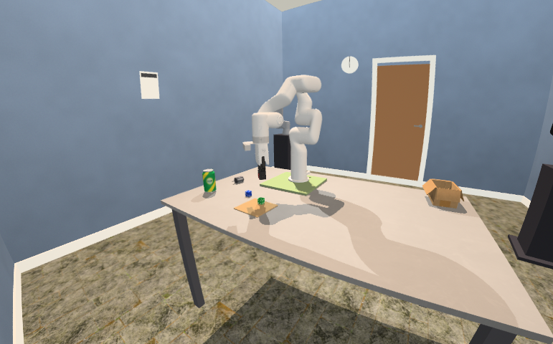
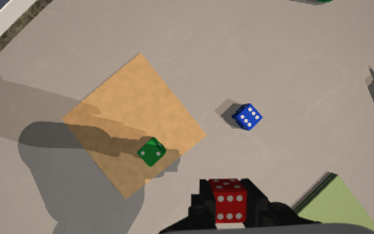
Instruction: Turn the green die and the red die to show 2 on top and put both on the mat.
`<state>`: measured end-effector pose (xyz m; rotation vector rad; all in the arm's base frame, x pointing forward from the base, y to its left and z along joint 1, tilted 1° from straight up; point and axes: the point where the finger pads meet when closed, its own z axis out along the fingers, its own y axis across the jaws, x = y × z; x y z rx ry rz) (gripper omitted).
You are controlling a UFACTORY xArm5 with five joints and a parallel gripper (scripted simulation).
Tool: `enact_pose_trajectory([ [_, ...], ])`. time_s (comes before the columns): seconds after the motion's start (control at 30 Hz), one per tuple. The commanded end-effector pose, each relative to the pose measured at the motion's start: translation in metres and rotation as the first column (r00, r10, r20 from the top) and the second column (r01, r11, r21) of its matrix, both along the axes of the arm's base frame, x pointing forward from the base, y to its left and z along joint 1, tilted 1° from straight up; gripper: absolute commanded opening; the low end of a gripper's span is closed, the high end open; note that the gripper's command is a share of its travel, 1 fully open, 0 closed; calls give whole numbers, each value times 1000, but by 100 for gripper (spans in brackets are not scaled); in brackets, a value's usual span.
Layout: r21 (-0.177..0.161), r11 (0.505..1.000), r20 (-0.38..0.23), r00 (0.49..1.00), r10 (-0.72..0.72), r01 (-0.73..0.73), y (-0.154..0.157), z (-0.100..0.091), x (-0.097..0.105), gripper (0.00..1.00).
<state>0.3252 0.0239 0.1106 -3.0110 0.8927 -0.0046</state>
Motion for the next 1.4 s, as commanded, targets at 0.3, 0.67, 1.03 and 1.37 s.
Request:
enact_pose_trajectory([
  [0.3, 2, 985, 4, 985, -175, 175, 13, 3, 11, 21],
  [0.67, 4, 900, 3, 900, -436, 436, 35, 5, 26, 21],
  [1.03, 6, 750, 1, 750, -661, 661, 58, 5, 39, 21],
  [1.37, 7, 576, 0, 576, -817, 817, 79, 4, 50, 21],
])
